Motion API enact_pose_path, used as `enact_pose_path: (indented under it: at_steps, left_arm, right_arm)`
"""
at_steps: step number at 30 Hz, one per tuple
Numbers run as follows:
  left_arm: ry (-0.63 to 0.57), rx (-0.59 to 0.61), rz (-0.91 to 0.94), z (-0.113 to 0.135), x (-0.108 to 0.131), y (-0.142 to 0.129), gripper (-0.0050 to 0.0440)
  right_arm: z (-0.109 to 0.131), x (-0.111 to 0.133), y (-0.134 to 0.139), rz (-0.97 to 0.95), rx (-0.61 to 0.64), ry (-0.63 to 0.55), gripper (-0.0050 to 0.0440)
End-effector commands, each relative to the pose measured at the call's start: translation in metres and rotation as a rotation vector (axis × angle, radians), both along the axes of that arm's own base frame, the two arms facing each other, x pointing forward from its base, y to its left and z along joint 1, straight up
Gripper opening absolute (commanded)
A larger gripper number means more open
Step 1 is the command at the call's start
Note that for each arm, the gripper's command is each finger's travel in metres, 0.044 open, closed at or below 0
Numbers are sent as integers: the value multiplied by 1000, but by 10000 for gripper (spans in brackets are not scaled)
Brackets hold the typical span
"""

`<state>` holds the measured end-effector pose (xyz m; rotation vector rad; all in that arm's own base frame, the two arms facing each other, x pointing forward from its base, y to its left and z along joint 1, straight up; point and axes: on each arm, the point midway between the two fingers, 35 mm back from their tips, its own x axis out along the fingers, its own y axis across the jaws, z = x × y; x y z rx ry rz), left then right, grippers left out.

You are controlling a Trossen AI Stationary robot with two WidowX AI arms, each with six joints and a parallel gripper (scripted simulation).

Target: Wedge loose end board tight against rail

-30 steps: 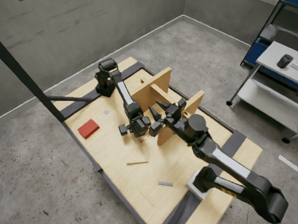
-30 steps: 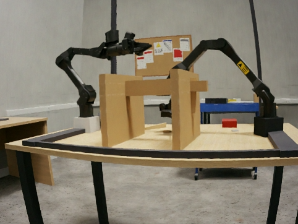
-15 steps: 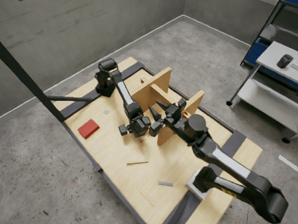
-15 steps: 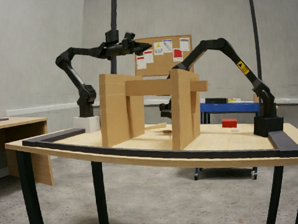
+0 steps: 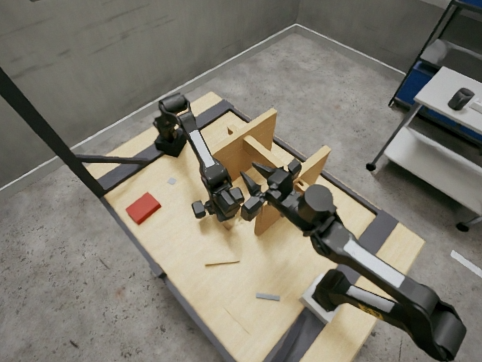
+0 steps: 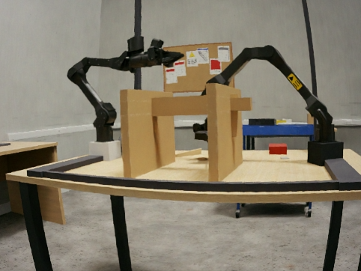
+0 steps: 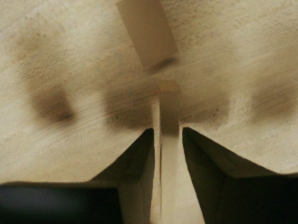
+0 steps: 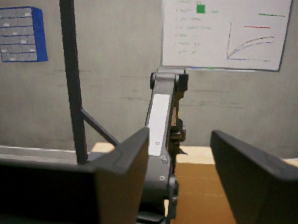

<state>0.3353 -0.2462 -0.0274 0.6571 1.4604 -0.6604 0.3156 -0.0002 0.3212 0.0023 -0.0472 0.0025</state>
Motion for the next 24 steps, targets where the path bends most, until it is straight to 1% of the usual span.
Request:
enact_pose_path:
  at_steps: [1, 4, 9, 10, 15, 16, 18, 19, 21, 22, 23, 24]
  left_arm:
    - [-51, -33, 1, 23, 10, -5, 85]
    - [-31, -19, 1, 14, 4, -1, 85]
    - [-28, -17, 1, 13, 4, -1, 85]
    - [-50, -33, 1, 35, 9, -5, 85]
    - [-59, -39, 1, 60, 10, -6, 85]
    - [-47, -31, 1, 50, 9, -4, 85]
    - [-47, -31, 1, 50, 9, -4, 85]
    - [-48, -31, 1, 60, 6, -3, 85]
    - [-57, -38, 1, 72, 7, -3, 85]
    - [-51, -34, 1, 69, 8, -4, 85]
    - [-46, -30, 1, 61, 8, -4, 85]
    - [-47, -30, 1, 61, 7, -3, 85]
  right_arm:
    - [-2, -1, 1, 5, 1, 3, 180]
    - [-2, -1, 1, 5, 1, 3, 180]
    - [-2, -1, 1, 5, 1, 3, 180]
    - [-2, -1, 1, 5, 1, 3, 180]
    - [-2, -1, 1, 5, 1, 3, 180]
    - [-2, -1, 1, 5, 1, 3, 180]
    - [-2, -1, 1, 5, 1, 3, 180]
    - [-2, -1, 1, 5, 1, 3, 180]
    - [-2, -1, 1, 5, 1, 3, 180]
    - [-2, -1, 1, 5, 1, 3, 180]
    - [-2, -1, 1, 5, 1, 3, 180]
    - [-2, -1, 1, 5, 1, 3, 180]
